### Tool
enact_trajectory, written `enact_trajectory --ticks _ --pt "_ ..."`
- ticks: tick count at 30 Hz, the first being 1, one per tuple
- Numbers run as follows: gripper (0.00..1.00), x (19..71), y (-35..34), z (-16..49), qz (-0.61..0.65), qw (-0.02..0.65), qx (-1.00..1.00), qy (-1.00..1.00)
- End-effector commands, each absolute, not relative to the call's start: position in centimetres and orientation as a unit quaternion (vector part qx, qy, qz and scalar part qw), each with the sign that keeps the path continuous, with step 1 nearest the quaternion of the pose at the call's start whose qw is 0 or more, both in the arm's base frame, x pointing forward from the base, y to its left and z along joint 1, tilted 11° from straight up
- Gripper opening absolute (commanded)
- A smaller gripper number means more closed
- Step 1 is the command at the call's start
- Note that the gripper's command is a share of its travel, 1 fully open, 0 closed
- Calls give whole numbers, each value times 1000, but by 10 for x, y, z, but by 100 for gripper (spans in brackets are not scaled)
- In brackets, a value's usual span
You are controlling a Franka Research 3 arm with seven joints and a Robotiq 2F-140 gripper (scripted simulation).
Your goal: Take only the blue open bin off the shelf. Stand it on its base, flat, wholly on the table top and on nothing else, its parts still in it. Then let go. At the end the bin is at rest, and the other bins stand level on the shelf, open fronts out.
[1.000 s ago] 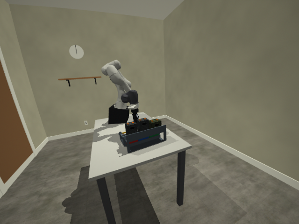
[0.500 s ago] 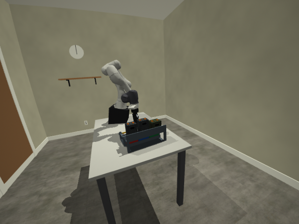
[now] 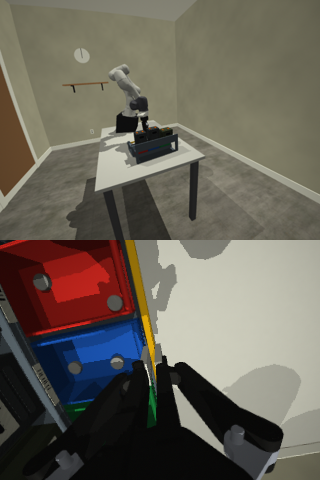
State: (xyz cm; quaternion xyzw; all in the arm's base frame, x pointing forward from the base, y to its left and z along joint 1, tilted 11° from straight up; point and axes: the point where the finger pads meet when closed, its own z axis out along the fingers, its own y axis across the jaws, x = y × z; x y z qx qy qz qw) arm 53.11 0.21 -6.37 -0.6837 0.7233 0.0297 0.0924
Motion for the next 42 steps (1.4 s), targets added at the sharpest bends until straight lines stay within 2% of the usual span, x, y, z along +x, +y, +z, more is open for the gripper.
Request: enact_trajectory --ticks 1,42 --pt "0 531 2 -64 30 92 -684 723" --pt "0 529 -2 -40 30 92 -682 725"
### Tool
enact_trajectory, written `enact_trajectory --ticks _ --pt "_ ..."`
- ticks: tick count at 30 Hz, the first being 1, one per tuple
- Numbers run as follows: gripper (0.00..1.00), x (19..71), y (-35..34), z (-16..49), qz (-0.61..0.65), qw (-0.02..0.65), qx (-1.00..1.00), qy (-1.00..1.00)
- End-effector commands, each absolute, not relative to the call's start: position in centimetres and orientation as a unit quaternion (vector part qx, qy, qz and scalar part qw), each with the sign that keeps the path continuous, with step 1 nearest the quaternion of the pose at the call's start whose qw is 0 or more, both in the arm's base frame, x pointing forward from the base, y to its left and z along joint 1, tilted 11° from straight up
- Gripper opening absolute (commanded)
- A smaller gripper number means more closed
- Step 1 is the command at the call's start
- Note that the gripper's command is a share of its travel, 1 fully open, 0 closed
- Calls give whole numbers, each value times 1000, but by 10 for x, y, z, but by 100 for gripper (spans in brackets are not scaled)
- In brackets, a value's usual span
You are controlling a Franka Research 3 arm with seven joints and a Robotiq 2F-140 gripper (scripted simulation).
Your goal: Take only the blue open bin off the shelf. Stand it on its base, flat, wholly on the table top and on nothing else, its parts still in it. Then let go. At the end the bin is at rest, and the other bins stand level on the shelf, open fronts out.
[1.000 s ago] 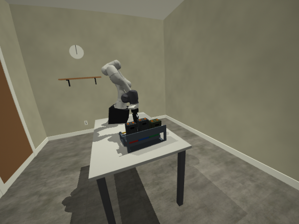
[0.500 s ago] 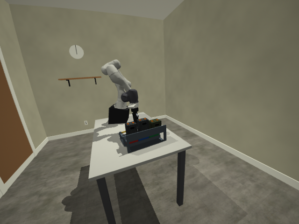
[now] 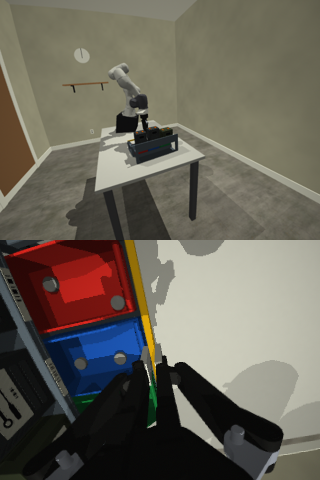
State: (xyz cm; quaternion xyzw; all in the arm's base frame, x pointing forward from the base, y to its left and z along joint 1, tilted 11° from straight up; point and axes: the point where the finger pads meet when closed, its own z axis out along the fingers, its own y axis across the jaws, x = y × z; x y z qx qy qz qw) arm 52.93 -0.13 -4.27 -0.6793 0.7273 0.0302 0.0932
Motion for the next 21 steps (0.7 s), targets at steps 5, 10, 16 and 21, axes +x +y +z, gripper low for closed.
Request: enact_trajectory --ticks 5,10,16,21 --pt "0 529 -2 -40 30 92 -682 725" --pt "0 529 -3 -38 30 92 -681 726" --pt "0 528 -3 -33 30 92 -682 725" --pt "0 528 -3 -33 30 92 -682 725"
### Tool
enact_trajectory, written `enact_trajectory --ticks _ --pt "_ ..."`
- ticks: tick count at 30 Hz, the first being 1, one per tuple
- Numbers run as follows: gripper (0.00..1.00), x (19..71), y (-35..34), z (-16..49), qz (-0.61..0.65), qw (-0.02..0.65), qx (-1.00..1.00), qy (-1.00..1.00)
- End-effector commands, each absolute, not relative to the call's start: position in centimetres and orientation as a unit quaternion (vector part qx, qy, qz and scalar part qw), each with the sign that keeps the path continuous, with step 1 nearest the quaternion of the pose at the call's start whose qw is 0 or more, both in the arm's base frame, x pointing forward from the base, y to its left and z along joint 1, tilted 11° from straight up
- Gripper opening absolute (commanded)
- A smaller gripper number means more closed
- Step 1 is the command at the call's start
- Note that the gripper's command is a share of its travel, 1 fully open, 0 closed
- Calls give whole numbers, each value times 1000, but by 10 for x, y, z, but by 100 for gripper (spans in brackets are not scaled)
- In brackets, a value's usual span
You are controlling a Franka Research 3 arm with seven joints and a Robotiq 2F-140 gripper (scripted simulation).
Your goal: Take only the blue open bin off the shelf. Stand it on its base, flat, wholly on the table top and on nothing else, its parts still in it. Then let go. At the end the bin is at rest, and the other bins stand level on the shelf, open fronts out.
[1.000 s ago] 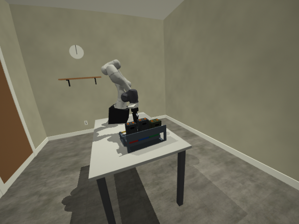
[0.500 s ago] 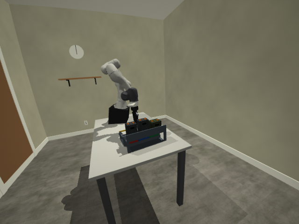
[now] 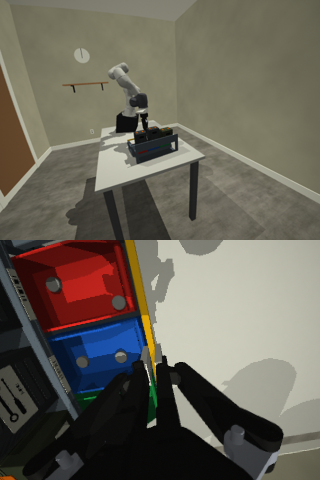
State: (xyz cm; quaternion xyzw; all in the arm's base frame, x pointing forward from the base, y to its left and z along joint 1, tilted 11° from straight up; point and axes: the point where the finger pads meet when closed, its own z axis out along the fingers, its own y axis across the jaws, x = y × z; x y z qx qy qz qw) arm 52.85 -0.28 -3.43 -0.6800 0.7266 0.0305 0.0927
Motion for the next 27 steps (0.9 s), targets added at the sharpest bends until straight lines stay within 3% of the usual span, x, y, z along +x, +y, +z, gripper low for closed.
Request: enact_trajectory --ticks 1,27 --pt "0 528 -3 -33 30 92 -682 725" --pt "0 529 -2 -37 30 92 -682 725"
